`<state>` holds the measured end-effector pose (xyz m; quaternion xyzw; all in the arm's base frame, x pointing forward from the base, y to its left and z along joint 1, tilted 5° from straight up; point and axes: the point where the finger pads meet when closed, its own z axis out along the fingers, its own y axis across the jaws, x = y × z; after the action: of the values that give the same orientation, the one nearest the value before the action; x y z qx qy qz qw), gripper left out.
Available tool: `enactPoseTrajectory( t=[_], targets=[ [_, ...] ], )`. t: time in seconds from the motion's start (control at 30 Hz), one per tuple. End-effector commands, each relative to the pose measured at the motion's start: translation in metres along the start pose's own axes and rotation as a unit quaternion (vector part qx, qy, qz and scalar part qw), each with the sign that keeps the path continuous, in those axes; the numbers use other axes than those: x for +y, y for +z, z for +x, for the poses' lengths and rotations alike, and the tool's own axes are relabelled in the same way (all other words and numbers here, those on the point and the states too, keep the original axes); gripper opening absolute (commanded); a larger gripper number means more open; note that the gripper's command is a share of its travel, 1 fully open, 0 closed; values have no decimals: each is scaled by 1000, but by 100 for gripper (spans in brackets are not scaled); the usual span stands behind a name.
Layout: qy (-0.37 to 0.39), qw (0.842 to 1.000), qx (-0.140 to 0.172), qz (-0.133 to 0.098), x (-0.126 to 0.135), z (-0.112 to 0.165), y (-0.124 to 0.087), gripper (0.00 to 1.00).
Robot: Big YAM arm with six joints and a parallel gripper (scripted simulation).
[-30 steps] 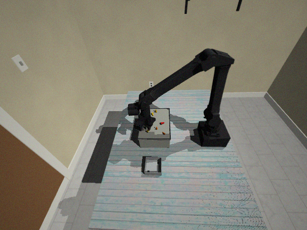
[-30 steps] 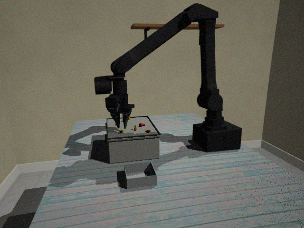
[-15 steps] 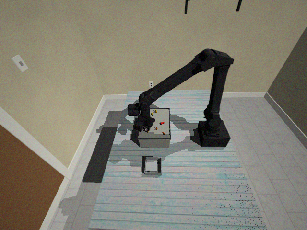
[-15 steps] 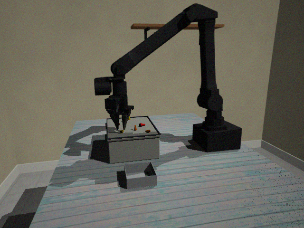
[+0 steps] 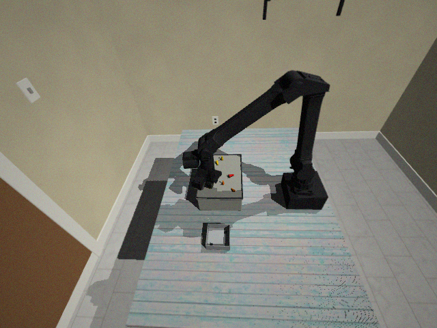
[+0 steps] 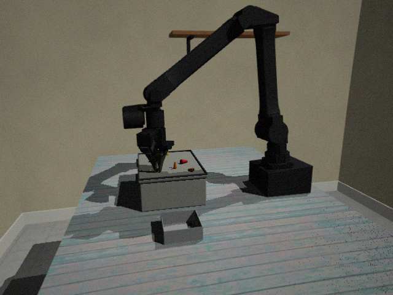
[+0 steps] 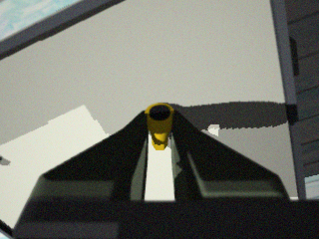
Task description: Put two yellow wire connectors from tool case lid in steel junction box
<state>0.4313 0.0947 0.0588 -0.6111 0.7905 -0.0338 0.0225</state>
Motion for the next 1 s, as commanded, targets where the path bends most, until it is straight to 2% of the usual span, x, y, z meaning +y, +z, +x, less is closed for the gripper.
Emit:
enactPoseTrajectory(
  t=[0.0,0.97],
  targets=[
    [3,1000,-9,16,-7,-2,-11,9],
    [3,1000,-7,14,-7,-2,-9,9]
  ],
)
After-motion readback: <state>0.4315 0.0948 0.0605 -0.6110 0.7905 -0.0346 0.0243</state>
